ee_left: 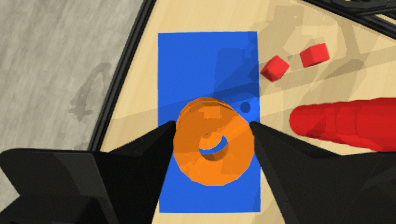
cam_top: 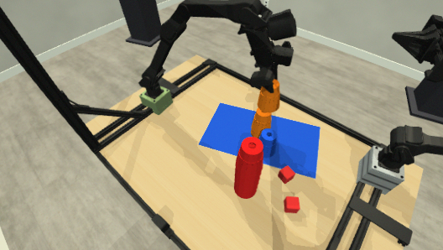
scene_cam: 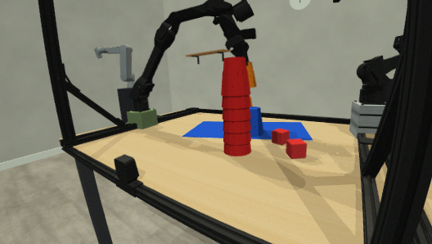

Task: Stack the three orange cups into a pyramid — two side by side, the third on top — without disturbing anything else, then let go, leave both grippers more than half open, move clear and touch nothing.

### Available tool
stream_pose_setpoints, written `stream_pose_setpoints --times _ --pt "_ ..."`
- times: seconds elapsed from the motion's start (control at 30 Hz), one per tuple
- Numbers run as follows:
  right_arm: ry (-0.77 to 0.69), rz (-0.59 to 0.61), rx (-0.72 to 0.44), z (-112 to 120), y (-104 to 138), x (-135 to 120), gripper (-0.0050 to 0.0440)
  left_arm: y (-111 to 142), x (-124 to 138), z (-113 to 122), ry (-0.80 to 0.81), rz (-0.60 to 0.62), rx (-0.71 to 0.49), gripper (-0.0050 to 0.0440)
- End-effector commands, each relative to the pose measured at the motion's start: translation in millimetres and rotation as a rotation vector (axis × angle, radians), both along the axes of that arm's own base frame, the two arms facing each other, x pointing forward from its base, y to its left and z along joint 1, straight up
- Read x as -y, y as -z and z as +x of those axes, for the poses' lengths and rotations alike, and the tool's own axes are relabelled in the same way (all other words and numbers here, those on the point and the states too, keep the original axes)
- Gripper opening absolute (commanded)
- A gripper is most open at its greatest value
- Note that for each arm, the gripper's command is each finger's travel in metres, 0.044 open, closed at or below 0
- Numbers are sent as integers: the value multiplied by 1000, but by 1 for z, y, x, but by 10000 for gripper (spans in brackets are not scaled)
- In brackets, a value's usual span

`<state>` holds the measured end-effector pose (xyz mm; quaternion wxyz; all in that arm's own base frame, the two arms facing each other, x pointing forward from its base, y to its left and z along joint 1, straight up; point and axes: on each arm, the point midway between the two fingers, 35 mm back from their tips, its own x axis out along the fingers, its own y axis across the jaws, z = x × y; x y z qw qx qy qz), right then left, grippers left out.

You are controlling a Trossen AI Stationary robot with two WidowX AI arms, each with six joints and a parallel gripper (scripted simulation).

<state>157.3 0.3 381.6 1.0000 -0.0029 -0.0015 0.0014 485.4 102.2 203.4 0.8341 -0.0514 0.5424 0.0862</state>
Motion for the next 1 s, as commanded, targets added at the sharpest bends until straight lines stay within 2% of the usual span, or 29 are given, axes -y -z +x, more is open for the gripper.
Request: stream_pose_setpoints --times 0.0,0.33,0.7,0.77,0.87,0.97 --pt "3 6 -3 0 1 0 0 -4 -1 2 -8 -10 -13 0" --pt "3 6 -3 0 1 0 0 -5 -1 -1 -8 -11 -15 0" --pt "3 6 -3 0 1 0 0 -2 13 -64 -8 -19 -53 0" --pt "3 6 -3 0 1 0 0 -2 13 -64 -8 -19 -53 0" --pt "3 6 -3 0 1 0 0 2 17 -83 -8 -21 -62 0" --pt "3 6 -3 0 1 0 0 3 18 -87 -8 -21 -65 0"
